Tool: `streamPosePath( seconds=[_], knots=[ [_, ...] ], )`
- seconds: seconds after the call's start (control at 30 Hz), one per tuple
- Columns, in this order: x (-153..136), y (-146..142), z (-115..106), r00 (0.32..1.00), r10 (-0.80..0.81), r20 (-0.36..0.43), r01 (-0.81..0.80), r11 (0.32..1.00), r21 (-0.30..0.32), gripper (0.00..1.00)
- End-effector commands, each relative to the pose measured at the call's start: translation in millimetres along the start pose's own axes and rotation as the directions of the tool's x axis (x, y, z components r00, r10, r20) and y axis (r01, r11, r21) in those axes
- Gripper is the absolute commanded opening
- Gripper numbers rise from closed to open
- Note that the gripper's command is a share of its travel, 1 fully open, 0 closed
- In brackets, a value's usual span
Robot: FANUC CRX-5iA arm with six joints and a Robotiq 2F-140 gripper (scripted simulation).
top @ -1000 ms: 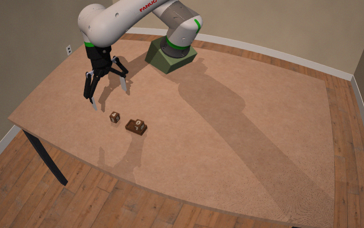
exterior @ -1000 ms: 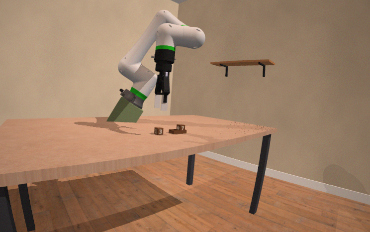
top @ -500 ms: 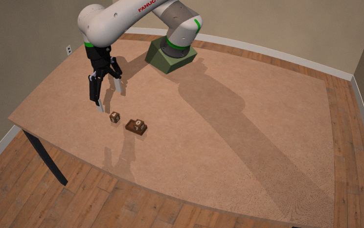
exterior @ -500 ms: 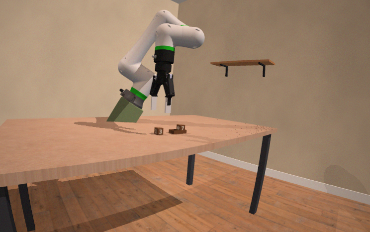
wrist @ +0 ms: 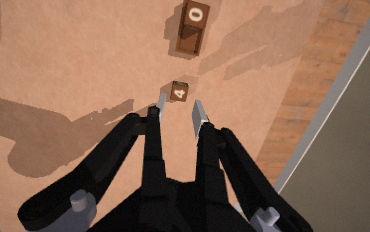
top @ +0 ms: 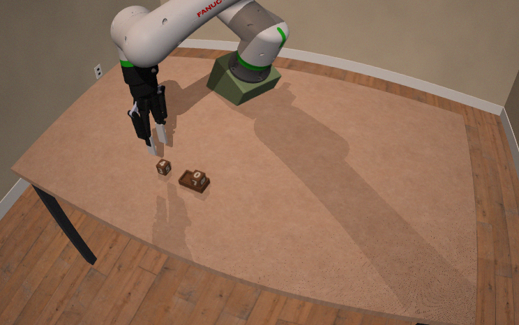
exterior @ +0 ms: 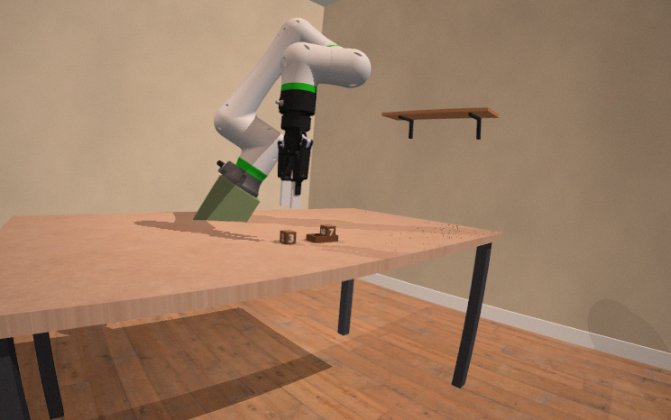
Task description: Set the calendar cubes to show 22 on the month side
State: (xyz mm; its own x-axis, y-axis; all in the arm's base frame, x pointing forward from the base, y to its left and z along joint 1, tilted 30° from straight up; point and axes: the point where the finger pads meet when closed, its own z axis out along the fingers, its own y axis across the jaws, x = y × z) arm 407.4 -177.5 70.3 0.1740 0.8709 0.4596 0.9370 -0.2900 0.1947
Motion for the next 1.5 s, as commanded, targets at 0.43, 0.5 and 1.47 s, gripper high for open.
streamPosePath(
  seconds=[0.43, 0.5, 1.47],
  knots=[
    [0, 0, 0, 1.0, 0.0, 0.0, 0.0, 1.0, 0.0, 0.29],
    [0, 0, 0, 1.0, 0.0, 0.0, 0.0, 1.0, 0.0, 0.29],
    [0, 0, 19, 1.0, 0.0, 0.0, 0.0, 1.0, 0.0, 0.29]
  ],
)
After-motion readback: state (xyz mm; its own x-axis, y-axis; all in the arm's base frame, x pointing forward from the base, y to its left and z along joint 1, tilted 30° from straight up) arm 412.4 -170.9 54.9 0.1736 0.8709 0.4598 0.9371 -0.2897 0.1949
